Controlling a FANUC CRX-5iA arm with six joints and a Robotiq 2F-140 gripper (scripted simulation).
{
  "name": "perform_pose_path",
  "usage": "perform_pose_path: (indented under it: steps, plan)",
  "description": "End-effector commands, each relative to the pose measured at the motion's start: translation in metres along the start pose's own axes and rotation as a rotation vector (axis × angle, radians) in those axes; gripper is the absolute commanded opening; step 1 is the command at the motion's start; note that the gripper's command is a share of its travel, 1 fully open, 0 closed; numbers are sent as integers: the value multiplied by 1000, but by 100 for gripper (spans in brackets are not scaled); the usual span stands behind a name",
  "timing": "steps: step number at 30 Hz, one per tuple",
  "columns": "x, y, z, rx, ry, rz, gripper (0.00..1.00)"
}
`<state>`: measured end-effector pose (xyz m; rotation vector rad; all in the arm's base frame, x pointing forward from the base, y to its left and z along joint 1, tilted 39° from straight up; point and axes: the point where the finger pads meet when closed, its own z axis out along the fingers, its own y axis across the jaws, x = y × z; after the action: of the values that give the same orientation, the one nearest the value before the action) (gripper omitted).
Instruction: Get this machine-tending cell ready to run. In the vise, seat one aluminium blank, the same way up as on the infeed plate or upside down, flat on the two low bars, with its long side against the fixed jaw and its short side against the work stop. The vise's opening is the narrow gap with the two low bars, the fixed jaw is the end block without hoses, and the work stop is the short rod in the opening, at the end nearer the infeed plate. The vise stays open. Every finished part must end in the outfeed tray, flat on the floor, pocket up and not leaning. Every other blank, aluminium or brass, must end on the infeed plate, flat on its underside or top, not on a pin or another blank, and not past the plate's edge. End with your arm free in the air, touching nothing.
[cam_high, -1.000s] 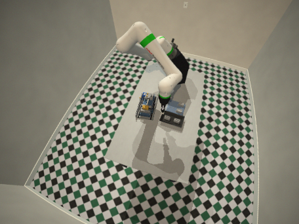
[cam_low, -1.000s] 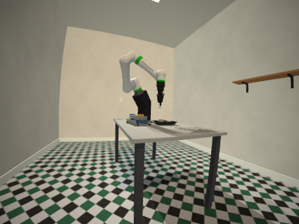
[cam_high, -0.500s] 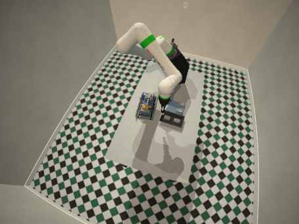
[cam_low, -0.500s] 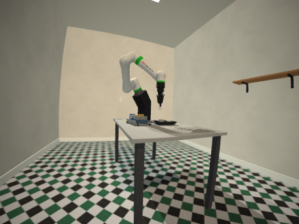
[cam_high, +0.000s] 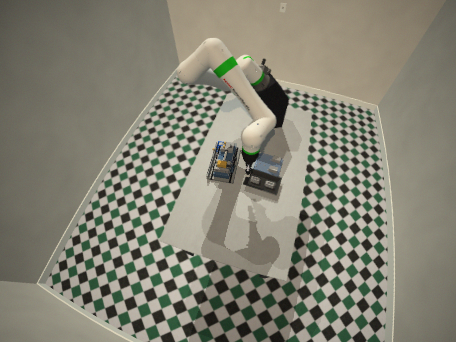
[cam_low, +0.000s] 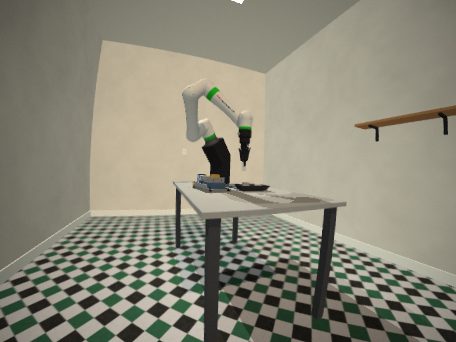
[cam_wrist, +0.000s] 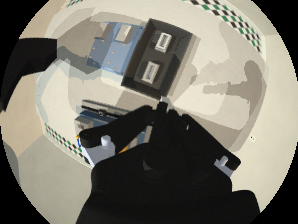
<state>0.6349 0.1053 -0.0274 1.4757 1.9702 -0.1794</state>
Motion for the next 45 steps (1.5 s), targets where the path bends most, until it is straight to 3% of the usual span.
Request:
perform_pose_path:
  steps: [1, 20, 45]
  plan:
    - [0, 0, 5, -1, 0, 0, 0]
    - [0, 1, 28, -1, 0, 0, 0]
    - [0, 1, 31, -1, 0, 0, 0]
